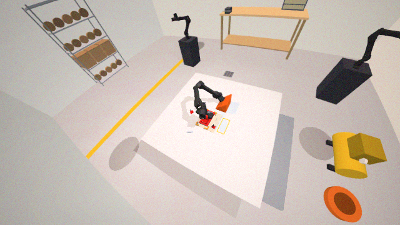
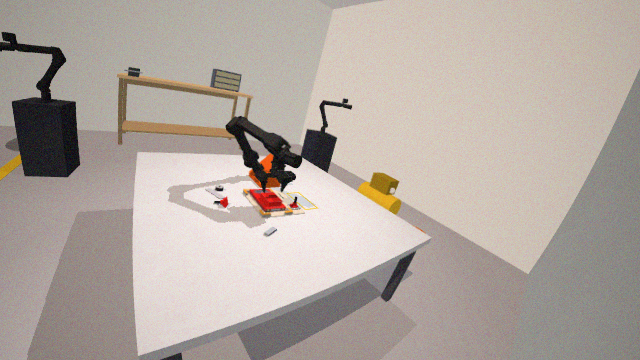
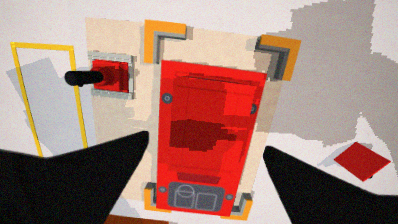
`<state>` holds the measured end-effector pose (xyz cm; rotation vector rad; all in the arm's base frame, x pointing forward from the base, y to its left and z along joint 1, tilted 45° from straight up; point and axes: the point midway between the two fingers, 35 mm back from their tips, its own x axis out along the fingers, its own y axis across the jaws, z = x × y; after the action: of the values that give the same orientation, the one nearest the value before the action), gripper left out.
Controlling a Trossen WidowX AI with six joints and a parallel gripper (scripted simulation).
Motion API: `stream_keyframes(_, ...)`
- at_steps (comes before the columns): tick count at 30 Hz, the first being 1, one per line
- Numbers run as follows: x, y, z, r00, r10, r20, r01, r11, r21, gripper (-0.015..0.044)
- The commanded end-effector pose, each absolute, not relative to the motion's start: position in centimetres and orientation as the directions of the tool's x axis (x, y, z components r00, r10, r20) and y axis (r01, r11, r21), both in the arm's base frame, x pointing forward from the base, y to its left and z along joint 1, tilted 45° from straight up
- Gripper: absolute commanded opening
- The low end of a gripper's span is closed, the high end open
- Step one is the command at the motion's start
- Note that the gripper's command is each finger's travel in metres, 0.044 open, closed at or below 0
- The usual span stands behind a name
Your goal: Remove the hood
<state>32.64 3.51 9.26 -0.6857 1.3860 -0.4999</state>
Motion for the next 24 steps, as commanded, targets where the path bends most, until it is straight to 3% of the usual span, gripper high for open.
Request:
stream_keyframes(1,32.6,3.1,9.0,0.13,-0.691,-0.711,-0.074,0.709,-0.702,0.044)
stream_keyframes(24,32.7,1.8,7.7,0.13,-0.692,-0.71,-0.074,0.707,-0.703,0.044)
